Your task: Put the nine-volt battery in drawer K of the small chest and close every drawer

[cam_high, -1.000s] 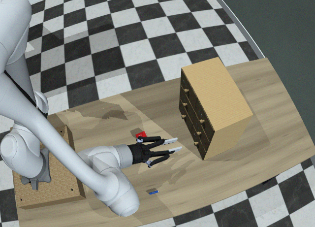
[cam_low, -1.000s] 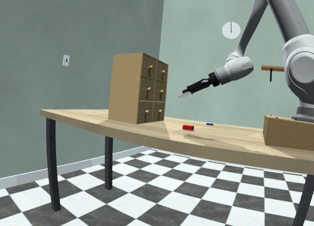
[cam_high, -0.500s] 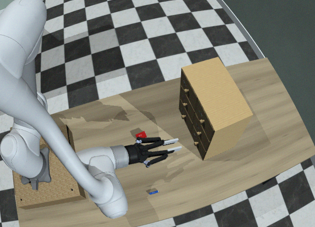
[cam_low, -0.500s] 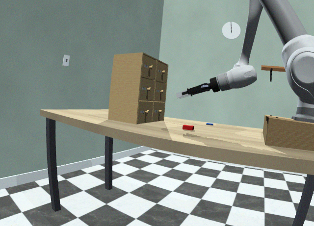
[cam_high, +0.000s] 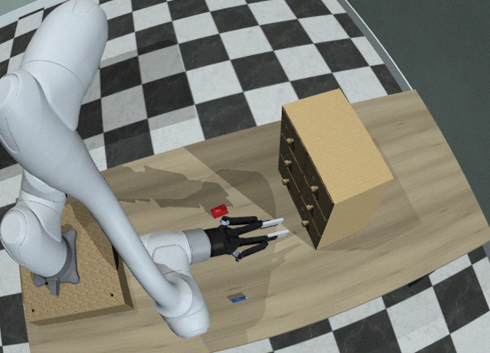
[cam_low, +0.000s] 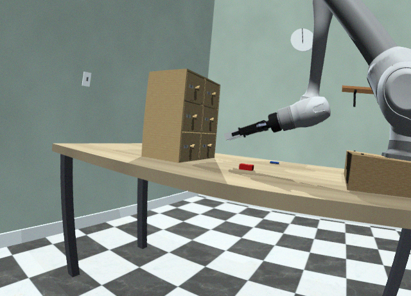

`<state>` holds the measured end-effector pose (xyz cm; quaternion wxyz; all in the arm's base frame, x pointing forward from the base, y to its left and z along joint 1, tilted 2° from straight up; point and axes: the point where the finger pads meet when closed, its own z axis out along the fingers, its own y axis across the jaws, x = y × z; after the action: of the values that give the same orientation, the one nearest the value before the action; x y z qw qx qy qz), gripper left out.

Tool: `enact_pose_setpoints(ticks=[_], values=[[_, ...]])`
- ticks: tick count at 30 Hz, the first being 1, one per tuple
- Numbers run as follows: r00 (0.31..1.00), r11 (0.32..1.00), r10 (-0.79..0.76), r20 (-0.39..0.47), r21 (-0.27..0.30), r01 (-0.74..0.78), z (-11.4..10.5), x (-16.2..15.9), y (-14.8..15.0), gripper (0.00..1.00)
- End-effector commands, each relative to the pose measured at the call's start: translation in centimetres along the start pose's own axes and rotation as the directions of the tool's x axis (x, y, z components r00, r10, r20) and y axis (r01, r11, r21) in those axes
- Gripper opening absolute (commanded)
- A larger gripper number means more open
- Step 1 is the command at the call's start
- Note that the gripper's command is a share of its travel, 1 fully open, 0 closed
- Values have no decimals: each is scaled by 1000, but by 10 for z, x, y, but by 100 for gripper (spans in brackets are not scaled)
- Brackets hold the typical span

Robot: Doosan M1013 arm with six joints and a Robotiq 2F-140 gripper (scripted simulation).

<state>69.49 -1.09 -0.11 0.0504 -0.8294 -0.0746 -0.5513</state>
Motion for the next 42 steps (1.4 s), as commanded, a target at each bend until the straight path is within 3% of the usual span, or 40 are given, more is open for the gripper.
enact_pose_setpoints(ticks=[1,5,13,42], values=[[1000,1000,-5,-13,1,5,27,-11,-1,20],[1000,1000,-5,-13,1,5,42,-22,-1,20],[1000,1000,-5,-13,1,5,52,-29,-1,20],[1000,1000,-5,-13,1,5,53,-29,-1,20]])
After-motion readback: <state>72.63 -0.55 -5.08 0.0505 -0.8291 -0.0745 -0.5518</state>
